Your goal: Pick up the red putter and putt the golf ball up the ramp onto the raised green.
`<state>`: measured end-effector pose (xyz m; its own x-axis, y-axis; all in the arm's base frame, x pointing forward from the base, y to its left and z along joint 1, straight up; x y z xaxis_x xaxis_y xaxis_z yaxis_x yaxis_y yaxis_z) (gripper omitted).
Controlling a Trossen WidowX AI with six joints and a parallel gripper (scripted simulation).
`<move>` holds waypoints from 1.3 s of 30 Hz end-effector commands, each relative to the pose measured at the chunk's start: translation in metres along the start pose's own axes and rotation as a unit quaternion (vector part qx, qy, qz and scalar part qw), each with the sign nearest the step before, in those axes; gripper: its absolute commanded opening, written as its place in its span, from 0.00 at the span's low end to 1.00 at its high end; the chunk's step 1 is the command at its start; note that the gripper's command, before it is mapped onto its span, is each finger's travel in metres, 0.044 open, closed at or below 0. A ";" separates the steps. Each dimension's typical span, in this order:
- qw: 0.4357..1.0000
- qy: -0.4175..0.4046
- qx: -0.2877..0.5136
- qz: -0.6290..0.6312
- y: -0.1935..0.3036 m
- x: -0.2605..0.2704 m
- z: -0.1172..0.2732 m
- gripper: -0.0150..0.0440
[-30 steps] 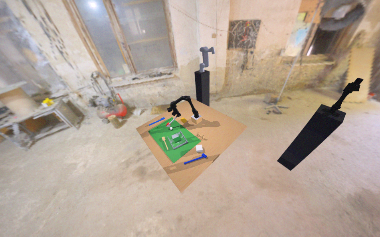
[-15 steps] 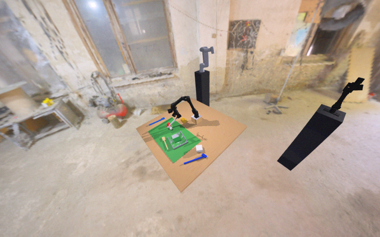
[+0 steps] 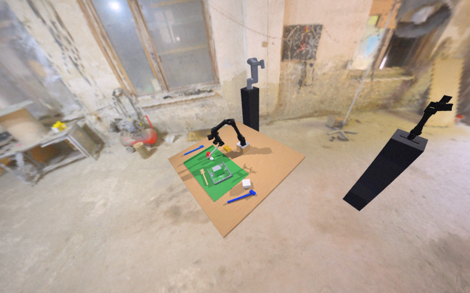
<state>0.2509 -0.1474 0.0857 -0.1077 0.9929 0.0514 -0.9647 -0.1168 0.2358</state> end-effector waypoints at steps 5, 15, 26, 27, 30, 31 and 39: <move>1.000 0.001 0.001 -0.003 0.002 -0.006 -0.002 0.25; 1.000 0.001 -0.004 -0.001 -0.024 0.087 0.000 0.25; 1.000 0.001 -0.003 0.000 -0.023 0.108 0.016 0.25; 1.000 0.001 -0.003 0.000 -0.022 0.108 0.021 0.25; 1.000 0.001 -0.003 0.000 -0.017 0.109 0.038 0.25; 1.000 0.001 -0.003 0.000 -0.015 0.110 0.043 0.25; 1.000 0.002 0.000 0.002 -0.012 0.110 0.048 0.25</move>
<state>0.2621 -0.0382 0.1372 -0.1122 0.9926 0.0473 -0.9649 -0.1202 0.2335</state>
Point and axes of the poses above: the point midway between the two fingers, 35 mm back from their tips, its own z axis back along the fingers, its own x axis across the jaws, y = z × x, the point moved 2 cm from there along z, back along the fingers, and after that the axes turned 13 degrees about z, right-handed, at the moved point
